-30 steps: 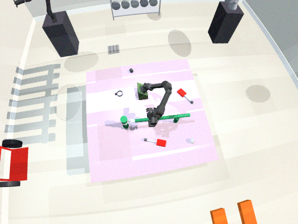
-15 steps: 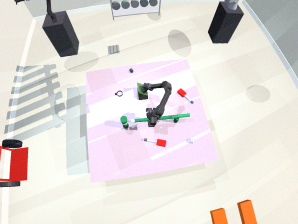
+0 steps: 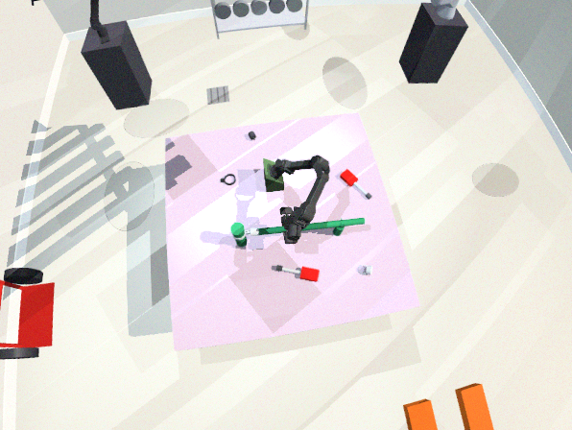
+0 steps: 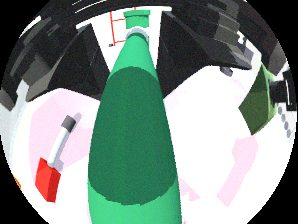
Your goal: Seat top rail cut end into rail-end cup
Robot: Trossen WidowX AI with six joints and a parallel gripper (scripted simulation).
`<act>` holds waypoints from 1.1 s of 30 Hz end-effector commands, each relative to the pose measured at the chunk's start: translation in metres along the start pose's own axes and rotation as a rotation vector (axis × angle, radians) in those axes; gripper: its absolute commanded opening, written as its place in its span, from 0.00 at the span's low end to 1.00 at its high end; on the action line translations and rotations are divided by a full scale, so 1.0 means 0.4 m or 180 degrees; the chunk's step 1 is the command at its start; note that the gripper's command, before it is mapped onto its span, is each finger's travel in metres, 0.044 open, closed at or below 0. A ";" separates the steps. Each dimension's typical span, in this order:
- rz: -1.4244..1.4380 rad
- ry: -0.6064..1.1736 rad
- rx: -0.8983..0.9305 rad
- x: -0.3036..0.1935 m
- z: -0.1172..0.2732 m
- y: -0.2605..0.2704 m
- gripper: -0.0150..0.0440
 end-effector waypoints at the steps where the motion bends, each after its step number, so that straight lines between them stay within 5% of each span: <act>1: 0.0000 0.0061 -0.0004 -0.018 0.006 0.006 0.25; 33: -0.0004 0.0019 0.0007 -0.003 0.004 0.002 0.25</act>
Point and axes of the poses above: the point midway between the two fingers, 35 mm back from their tips, its own z axis back along the fingers, its own y axis across the jaws, x = y × z, the point moved 5 cm from there along z, back along the fingers, and after that the axes turned 15 degrees about z, right-handed, at the moved point
